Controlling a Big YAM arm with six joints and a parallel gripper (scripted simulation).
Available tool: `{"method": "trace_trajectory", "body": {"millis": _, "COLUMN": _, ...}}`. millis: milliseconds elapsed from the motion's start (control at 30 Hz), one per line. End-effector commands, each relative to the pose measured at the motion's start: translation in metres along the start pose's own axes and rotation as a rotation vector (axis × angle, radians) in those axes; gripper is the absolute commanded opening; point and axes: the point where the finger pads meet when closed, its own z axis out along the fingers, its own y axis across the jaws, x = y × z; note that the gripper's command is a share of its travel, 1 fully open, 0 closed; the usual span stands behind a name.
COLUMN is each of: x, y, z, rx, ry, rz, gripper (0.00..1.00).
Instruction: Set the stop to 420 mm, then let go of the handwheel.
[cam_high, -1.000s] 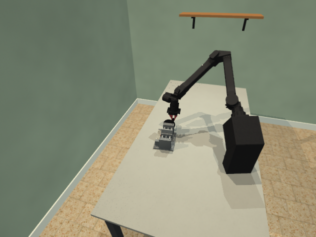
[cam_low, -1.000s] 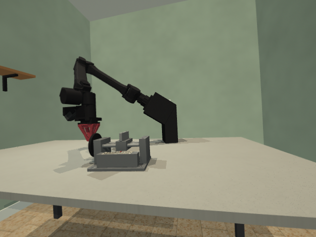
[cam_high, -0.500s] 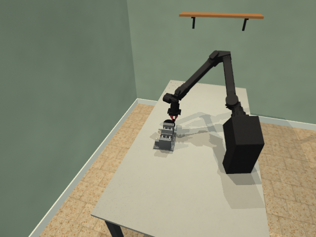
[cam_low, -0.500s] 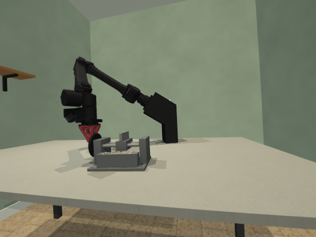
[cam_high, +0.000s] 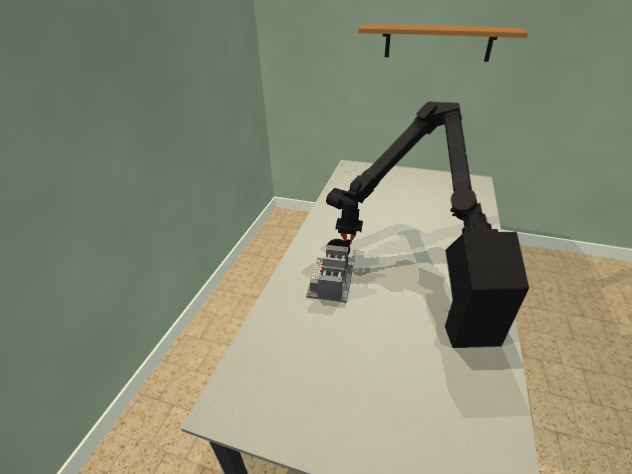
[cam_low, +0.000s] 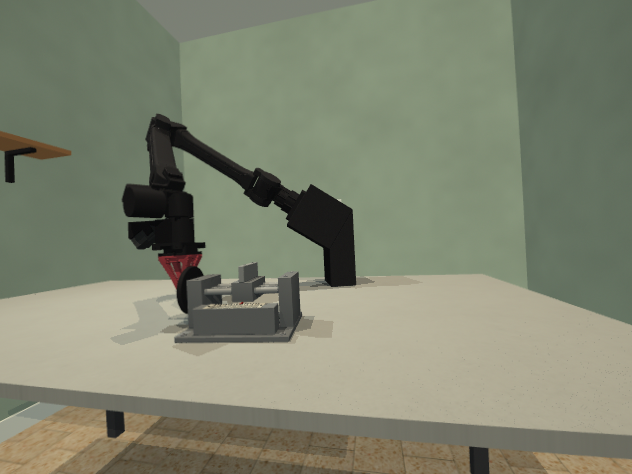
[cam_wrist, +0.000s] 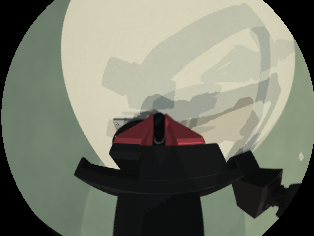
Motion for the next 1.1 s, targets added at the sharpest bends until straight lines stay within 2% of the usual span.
{"method": "trace_trajectory", "body": {"millis": 0, "x": -0.001, "y": -0.009, "z": 0.012, "rx": 0.026, "ry": -0.007, "rz": -0.006, "gripper": 0.06}}
{"method": "trace_trajectory", "body": {"millis": 367, "x": -0.008, "y": 0.002, "z": 0.02, "rx": 0.012, "ry": -0.012, "rz": 0.01, "gripper": 0.06}}
{"method": "trace_trajectory", "body": {"millis": 767, "x": -0.008, "y": 0.003, "z": 0.025, "rx": 0.013, "ry": -0.013, "rz": 0.01, "gripper": 0.06}}
{"method": "trace_trajectory", "body": {"millis": 1067, "x": -0.008, "y": 0.01, "z": 0.037, "rx": 0.013, "ry": -0.012, "rz": 0.009, "gripper": 0.06}}
